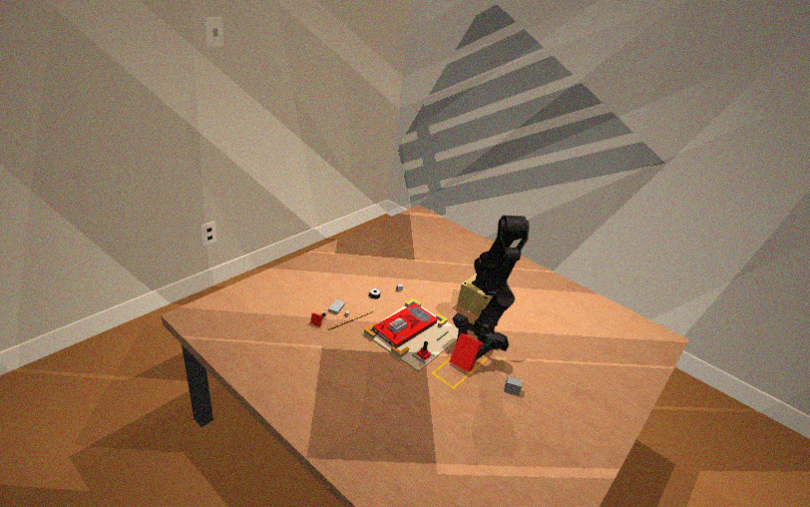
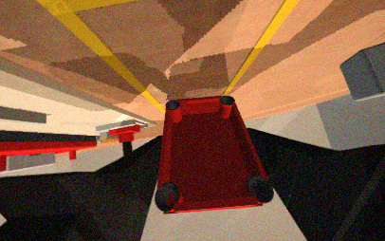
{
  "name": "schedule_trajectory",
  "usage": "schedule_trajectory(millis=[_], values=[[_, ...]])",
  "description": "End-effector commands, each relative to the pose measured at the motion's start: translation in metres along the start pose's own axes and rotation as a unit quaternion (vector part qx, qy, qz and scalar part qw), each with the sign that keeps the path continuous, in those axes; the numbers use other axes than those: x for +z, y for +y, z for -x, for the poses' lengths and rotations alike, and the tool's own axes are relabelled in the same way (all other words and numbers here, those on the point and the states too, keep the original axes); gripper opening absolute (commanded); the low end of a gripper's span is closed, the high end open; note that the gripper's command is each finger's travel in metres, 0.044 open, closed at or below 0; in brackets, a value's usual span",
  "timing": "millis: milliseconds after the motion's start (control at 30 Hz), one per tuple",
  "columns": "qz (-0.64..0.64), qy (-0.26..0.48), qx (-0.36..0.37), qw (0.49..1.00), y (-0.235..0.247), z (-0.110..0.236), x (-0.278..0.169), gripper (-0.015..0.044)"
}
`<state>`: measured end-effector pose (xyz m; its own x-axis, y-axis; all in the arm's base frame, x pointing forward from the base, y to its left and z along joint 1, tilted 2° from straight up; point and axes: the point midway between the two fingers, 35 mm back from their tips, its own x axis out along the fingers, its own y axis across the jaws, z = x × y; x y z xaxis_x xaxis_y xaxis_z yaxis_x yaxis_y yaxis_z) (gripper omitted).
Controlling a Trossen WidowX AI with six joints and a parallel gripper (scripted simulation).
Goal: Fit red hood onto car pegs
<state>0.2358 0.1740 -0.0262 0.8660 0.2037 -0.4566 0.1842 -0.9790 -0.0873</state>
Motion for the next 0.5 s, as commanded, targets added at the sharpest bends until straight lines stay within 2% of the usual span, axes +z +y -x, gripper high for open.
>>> schedule_trajectory(millis=[0,200,467], values=[[0.001,0.000,0.000,1.000,0.000,0.000,0.000,0.0440],[0.003,-0.005,0.000,1.000,-0.005,0.006,-0.002,0.0440],[0.018,-0.020,0.003,1.000,-0.022,0.043,-0.014,0.0440]])
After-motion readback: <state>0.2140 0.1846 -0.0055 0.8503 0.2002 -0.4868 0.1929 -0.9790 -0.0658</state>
